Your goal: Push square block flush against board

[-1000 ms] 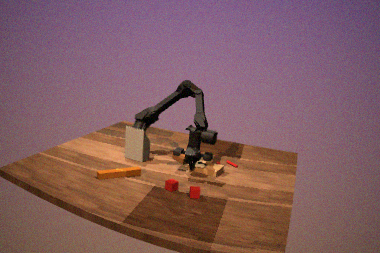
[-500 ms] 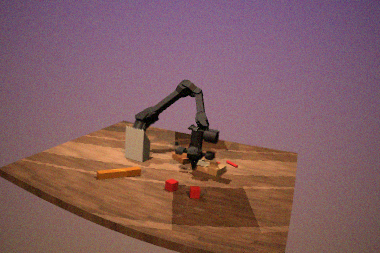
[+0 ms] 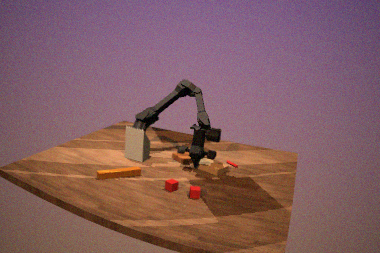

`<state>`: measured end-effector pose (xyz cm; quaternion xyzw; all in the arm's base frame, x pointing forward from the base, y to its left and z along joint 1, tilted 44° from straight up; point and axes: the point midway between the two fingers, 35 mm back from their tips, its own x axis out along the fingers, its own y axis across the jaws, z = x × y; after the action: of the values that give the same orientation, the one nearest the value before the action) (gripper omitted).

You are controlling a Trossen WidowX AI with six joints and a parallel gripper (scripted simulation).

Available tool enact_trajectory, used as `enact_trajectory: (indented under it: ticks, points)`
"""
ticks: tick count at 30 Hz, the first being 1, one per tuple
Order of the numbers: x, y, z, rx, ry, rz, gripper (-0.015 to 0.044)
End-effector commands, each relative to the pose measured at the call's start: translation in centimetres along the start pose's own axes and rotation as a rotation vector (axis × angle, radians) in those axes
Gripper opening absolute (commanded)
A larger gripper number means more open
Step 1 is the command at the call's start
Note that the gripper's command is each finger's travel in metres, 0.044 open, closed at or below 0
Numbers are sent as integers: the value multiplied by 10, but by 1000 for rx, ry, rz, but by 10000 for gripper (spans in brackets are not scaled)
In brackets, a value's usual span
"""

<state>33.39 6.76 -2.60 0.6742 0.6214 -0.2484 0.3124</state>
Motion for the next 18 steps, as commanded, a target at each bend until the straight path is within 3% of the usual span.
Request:
enact_trajectory:
  ticks: [1,18]
  points:
    - [1,3,-11,-6,7,-2,0]
    - [2,4,10,-6,7,-3,0]
